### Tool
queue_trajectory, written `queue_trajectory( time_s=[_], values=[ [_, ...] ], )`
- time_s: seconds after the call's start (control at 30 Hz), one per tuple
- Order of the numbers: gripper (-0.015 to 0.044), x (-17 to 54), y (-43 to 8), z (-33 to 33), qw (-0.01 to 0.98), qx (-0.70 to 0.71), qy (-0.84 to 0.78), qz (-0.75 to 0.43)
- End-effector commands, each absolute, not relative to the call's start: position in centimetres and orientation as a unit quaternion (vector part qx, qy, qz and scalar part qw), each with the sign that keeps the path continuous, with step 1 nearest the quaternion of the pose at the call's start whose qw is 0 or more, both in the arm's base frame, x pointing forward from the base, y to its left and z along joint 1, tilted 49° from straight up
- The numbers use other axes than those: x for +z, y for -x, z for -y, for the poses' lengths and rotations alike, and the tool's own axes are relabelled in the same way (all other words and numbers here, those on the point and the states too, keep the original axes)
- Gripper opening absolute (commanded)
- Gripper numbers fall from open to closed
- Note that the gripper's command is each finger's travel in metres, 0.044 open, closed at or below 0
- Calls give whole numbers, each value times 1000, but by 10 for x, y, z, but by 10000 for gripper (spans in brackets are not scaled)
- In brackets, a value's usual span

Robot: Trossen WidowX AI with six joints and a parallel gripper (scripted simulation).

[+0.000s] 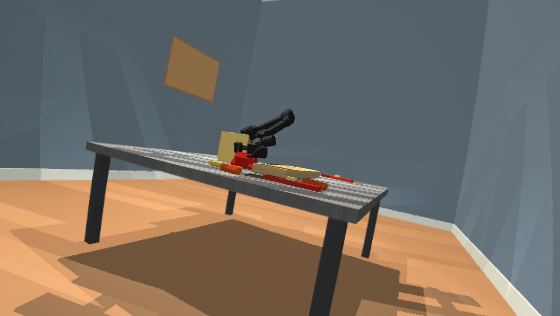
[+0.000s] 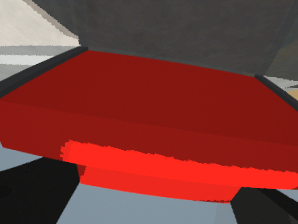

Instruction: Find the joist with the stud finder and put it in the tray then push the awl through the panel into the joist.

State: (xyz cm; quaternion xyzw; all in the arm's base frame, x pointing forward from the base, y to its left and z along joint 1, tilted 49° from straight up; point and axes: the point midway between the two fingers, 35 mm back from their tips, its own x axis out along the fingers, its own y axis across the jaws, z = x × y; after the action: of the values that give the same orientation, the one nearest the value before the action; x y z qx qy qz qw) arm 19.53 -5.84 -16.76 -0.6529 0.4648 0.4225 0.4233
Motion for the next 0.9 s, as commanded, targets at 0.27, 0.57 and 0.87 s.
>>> queue_trajectory(
  time_s=[0.27,0.57,0.87],
  values=[
    [379,-168,-195,55,426,428,652,-459],
    [379,-167,-195,53,426,428,652,-459],
    [379,-167,-195,53,426,428,652,-459]
  ],
)
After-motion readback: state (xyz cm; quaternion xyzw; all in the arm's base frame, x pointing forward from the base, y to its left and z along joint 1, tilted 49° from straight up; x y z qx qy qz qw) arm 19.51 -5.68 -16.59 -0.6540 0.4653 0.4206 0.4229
